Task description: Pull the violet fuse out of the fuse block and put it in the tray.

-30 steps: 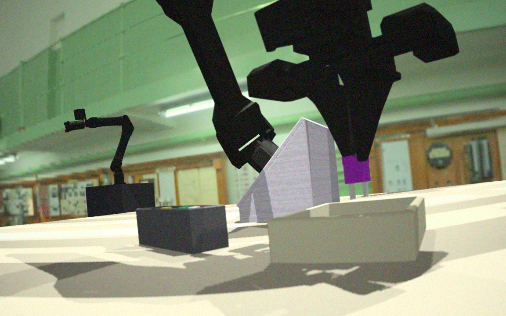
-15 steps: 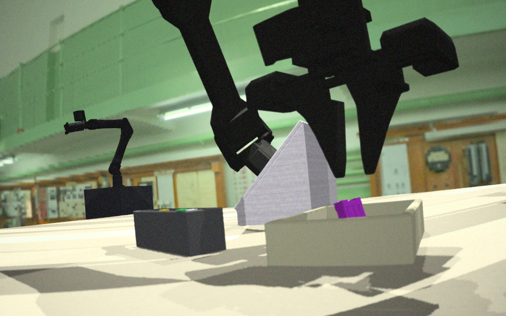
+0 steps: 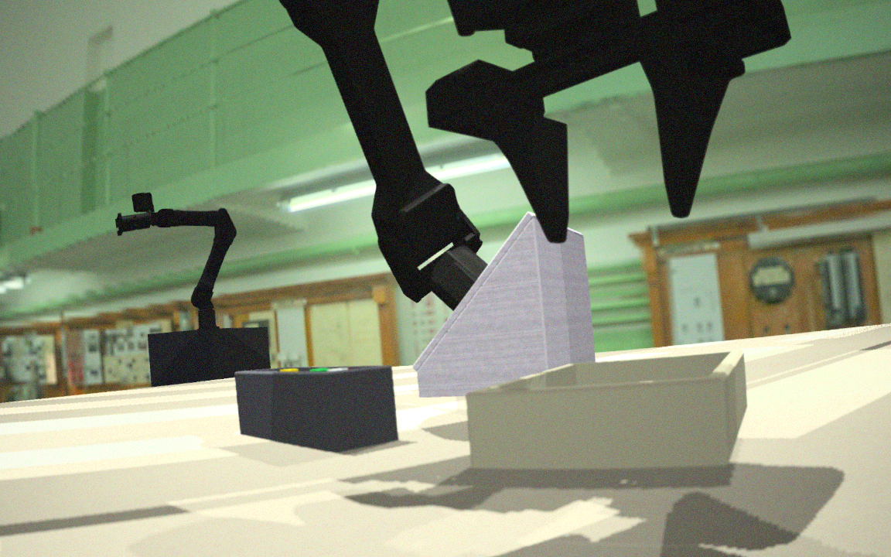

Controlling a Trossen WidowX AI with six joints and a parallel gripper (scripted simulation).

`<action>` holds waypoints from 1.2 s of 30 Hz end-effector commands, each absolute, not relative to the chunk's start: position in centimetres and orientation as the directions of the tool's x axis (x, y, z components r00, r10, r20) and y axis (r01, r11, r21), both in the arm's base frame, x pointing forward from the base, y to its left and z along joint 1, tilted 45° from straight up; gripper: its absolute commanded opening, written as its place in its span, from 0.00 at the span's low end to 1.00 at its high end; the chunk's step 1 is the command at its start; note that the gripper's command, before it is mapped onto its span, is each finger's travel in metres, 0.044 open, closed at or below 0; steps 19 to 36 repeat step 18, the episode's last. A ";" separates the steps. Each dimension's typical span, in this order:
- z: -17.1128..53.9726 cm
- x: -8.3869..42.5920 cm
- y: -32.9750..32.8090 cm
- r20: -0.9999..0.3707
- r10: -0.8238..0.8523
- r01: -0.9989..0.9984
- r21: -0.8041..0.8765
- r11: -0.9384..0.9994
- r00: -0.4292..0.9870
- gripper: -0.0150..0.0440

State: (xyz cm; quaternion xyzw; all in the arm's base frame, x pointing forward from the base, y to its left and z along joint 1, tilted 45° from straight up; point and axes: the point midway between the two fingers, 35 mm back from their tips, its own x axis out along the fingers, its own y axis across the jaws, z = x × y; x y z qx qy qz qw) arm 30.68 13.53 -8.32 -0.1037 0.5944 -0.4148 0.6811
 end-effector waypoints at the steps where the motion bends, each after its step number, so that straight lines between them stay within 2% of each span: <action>1: -8.2 30.6 13.5 -0.721 -0.690 0.445 -0.639 0.628 -0.063 0.81; 36: -8.2 30.6 13.5 -0.721 -0.691 0.441 -0.639 0.630 -0.058 0.81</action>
